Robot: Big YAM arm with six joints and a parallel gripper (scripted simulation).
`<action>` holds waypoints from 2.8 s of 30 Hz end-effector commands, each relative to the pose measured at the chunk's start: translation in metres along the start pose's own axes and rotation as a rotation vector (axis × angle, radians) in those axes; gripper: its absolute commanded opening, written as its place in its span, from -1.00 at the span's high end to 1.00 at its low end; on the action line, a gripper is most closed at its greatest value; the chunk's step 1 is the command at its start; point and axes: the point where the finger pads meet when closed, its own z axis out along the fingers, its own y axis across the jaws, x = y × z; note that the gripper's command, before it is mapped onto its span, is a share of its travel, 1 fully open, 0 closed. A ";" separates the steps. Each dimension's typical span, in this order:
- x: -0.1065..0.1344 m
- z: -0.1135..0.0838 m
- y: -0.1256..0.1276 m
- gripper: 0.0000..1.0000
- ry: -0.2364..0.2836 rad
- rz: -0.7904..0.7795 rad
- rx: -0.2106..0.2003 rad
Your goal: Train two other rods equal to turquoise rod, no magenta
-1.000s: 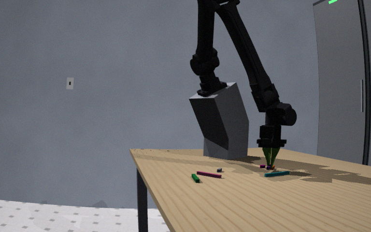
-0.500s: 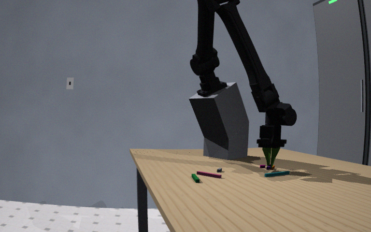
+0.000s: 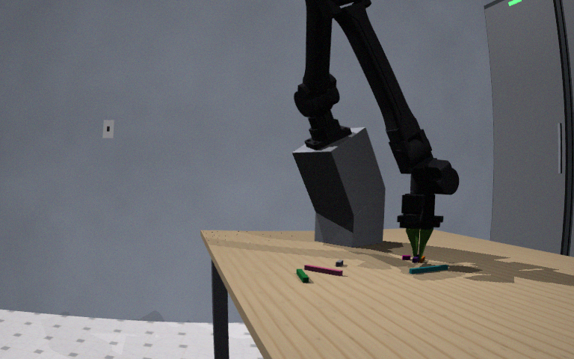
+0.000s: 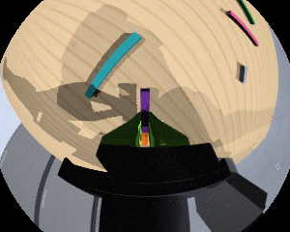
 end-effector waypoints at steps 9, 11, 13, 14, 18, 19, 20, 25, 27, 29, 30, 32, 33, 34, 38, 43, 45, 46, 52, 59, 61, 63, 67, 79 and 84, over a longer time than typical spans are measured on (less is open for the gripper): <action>0.004 -0.004 0.005 0.93 -0.006 -0.023 -0.012; 0.005 -0.004 0.005 0.93 -0.006 -0.024 -0.013; 0.005 -0.004 0.005 0.93 -0.006 -0.025 -0.013; 0.005 -0.004 0.005 0.93 -0.006 -0.025 -0.013; 0.005 -0.004 0.005 0.93 -0.006 -0.025 -0.013; 0.005 -0.004 0.005 0.93 -0.006 -0.025 -0.013; 0.005 -0.004 0.005 0.93 -0.006 -0.025 -0.013; 0.005 -0.004 0.005 0.93 -0.006 -0.025 -0.013; 0.005 -0.004 0.005 0.93 -0.006 -0.025 -0.013; 0.005 -0.004 0.005 0.93 -0.006 -0.025 -0.013; 0.005 -0.004 0.005 0.93 -0.006 -0.025 -0.013; 0.005 -0.004 0.005 0.93 -0.006 -0.025 -0.013; 0.005 -0.004 0.005 0.93 -0.006 -0.025 -0.013; 0.005 -0.004 0.005 0.93 -0.006 -0.025 -0.013; 0.007 -0.001 0.003 0.93 -0.003 -0.026 -0.009; 0.004 0.003 0.002 0.93 -0.002 -0.019 -0.006; 0.001 0.006 0.001 0.93 -0.003 -0.008 -0.005; -0.001 0.008 0.000 0.93 -0.002 -0.003 -0.003; -0.001 0.013 0.000 0.93 -0.001 -0.002 -0.002; 0.001 0.014 0.000 0.93 0.000 -0.006 -0.001; -0.001 0.014 0.001 0.93 -0.003 -0.003 -0.004; -0.001 0.014 0.001 0.93 -0.002 -0.003 -0.004; 0.000 0.014 0.000 0.93 -0.001 -0.005 -0.002; 0.000 0.014 0.000 0.93 -0.001 -0.005 -0.002; 0.000 0.014 0.000 0.93 -0.001 -0.005 -0.002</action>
